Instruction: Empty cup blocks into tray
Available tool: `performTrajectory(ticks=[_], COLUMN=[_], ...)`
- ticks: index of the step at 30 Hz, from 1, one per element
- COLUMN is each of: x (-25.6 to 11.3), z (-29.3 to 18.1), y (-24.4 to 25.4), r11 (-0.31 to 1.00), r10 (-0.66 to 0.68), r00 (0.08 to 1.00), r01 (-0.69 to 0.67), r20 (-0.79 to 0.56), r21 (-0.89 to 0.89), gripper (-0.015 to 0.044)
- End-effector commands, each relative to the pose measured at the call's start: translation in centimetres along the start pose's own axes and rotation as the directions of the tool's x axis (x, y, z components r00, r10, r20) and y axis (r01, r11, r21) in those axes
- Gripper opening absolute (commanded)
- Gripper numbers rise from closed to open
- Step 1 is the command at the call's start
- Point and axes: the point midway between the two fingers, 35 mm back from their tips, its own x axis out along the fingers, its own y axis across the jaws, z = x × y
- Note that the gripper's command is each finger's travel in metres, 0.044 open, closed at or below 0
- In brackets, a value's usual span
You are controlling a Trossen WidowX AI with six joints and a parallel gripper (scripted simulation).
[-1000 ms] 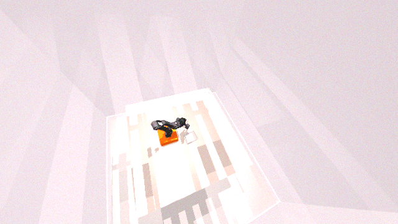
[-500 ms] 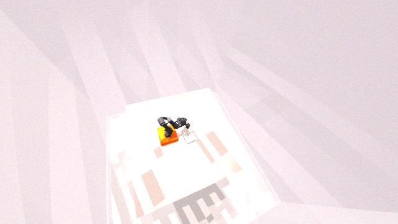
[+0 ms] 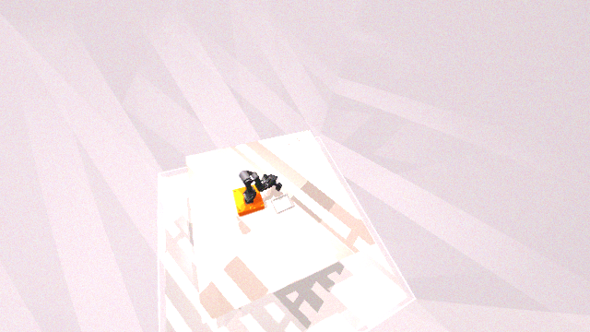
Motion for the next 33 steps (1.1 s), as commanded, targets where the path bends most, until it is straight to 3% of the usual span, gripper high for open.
performTrajectory(ticks=[1, 4, 15, 32, 33], x=[0.00, 0.01, 0.01, 0.01, 0.00], z=[-0.58, -0.58, -0.58, -0.58, -0.56], y=[0.12, 0.12, 0.12, 0.12, 0.11], r11=[1.000, 1.000, 1.000, 1.000, 1.000], r10=[0.001, 0.001, 0.001, 0.001, 0.001], r00=[1.000, 1.000, 1.000, 1.000, 1.000], r01=[-0.001, -0.001, -0.001, -0.001, -0.001], r20=[-0.017, -0.017, -0.017, -0.017, -0.017], r21=[0.010, 0.010, 0.010, 0.010, 0.010], gripper=[0.0440, 0.0387, 0.0355, 0.0242, 0.0216])
